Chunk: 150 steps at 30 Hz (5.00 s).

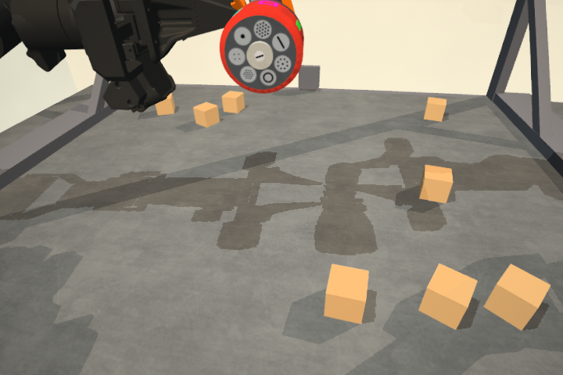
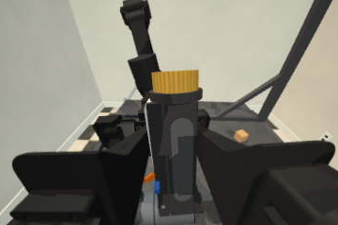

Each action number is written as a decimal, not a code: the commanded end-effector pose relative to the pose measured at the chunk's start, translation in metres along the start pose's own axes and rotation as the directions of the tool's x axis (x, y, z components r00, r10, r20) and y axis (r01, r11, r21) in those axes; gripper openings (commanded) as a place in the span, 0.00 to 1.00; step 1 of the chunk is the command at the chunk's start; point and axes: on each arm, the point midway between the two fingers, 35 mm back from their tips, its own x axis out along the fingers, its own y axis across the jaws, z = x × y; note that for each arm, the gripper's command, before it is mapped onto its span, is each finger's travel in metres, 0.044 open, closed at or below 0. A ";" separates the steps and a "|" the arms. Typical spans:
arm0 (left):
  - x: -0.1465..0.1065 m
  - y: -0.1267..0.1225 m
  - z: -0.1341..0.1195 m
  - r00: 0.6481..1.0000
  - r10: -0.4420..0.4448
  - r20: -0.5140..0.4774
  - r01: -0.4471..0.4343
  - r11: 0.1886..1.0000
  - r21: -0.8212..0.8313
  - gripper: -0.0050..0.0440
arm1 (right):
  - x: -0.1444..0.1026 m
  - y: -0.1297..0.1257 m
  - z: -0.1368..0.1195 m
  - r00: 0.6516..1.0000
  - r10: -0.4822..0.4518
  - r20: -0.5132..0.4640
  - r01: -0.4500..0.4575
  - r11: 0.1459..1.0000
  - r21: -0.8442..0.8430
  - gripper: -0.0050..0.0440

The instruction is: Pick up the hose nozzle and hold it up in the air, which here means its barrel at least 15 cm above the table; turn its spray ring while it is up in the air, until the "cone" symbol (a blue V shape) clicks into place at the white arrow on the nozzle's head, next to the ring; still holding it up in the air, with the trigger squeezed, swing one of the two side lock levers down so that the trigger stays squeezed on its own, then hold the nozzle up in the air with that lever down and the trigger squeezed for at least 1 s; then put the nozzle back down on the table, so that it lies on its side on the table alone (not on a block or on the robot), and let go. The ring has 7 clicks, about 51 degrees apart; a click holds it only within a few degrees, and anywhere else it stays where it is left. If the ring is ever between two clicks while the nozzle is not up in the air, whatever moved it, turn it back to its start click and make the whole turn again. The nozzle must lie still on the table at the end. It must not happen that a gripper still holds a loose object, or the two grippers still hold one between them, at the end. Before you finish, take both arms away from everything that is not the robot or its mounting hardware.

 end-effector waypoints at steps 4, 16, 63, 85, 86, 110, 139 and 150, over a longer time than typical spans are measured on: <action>-0.005 0.002 0.020 0.999 0.009 0.052 -0.009 1.000 0.000 0.45 | -0.001 -0.005 -0.019 0.999 -0.006 -0.038 0.006 1.000 0.004 0.47; -0.005 0.002 0.021 0.999 0.009 0.052 -0.009 1.000 0.000 0.45 | -0.002 -0.006 -0.028 0.999 -0.003 -0.045 0.003 1.000 0.004 0.47; -0.005 0.002 0.021 0.999 0.009 0.052 -0.009 1.000 0.000 0.45 | -0.004 -0.006 -0.037 0.999 -0.005 -0.045 0.005 1.000 0.003 0.47; -0.005 0.002 0.021 0.999 0.009 0.053 -0.009 1.000 0.000 0.45 | -0.056 -0.006 -0.031 1.000 -0.004 -0.031 0.004 1.000 0.004 0.47; -0.005 0.002 0.021 0.999 0.009 0.053 -0.009 1.000 0.000 0.45 | -0.059 -0.005 -0.031 1.000 -0.004 -0.031 0.004 1.000 0.004 0.47; -0.005 0.002 0.021 0.999 0.009 0.053 -0.009 1.000 0.000 0.45 | -0.086 -0.006 -0.026 1.000 -0.005 -0.016 0.005 1.000 0.003 0.47; -0.005 0.002 0.021 0.999 0.009 0.053 -0.009 1.000 0.000 0.45 | -0.064 -0.016 0.001 0.986 -0.061 0.156 0.156 0.670 -0.726 0.47; -0.005 0.002 0.021 0.999 0.009 0.053 -0.009 1.000 0.000 0.45 | -0.059 -0.020 0.013 0.971 -0.082 0.224 0.239 0.387 -0.891 0.47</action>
